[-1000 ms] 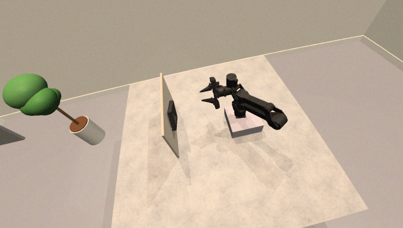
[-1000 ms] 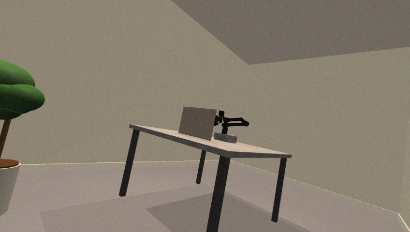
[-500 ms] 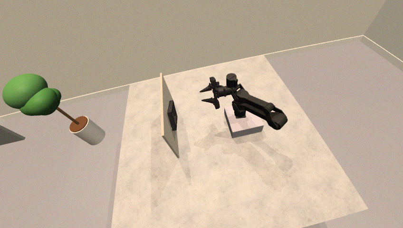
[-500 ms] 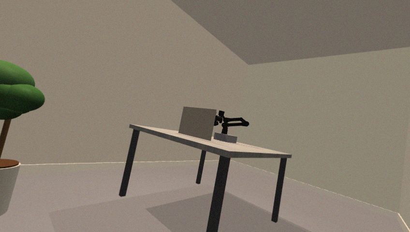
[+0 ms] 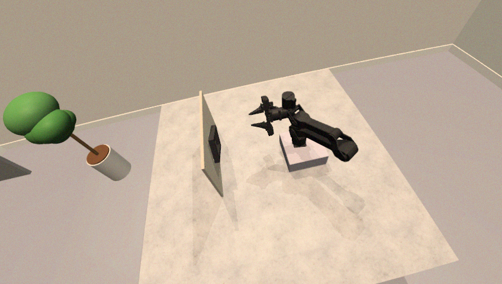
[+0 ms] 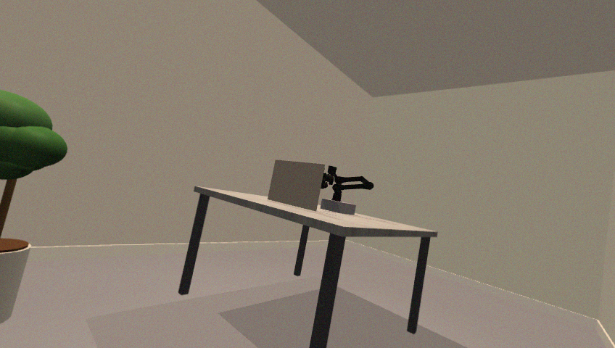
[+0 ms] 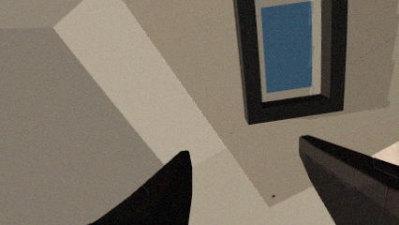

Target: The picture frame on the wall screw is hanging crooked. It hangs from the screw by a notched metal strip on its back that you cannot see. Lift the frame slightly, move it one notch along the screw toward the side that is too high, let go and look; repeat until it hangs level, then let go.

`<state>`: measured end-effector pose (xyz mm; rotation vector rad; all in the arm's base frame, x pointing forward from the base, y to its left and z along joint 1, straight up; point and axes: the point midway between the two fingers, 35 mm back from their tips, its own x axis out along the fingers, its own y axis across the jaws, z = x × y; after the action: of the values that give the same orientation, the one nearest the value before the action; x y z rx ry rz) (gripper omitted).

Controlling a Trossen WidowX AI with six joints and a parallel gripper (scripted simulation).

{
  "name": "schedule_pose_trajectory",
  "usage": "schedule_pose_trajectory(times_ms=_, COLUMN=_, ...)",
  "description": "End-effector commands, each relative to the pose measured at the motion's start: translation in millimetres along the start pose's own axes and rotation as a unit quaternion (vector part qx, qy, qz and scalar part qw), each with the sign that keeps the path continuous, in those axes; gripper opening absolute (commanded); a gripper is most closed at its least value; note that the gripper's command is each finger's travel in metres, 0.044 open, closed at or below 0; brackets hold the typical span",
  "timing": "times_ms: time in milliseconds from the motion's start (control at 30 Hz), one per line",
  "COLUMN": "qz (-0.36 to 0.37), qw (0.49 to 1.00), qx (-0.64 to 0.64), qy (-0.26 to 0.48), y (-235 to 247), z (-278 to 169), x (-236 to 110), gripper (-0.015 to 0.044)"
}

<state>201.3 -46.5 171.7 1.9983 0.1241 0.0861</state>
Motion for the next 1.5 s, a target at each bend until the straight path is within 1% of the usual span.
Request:
schedule_pose_trajectory(times_ms=0, qz=-0.001, qw=1.000, qx=0.000, qy=0.003, y=0, z=-1, x=0, gripper=0.0260)
schedule_pose_trajectory(times_ms=933, qz=0.000, qw=1.000, qx=0.000, qy=0.000, y=0, z=0, x=1, gripper=0.0260)
schedule_pose_trajectory(times_ms=1200, qz=-0.003, qw=1.000, qx=0.001, qy=0.001, y=0, z=11, x=25, gripper=0.0260)
schedule_pose_trajectory(times_ms=1467, qz=-0.008, qw=1.000, qx=0.002, qy=0.001, y=-13, z=18, x=54, gripper=0.0260)
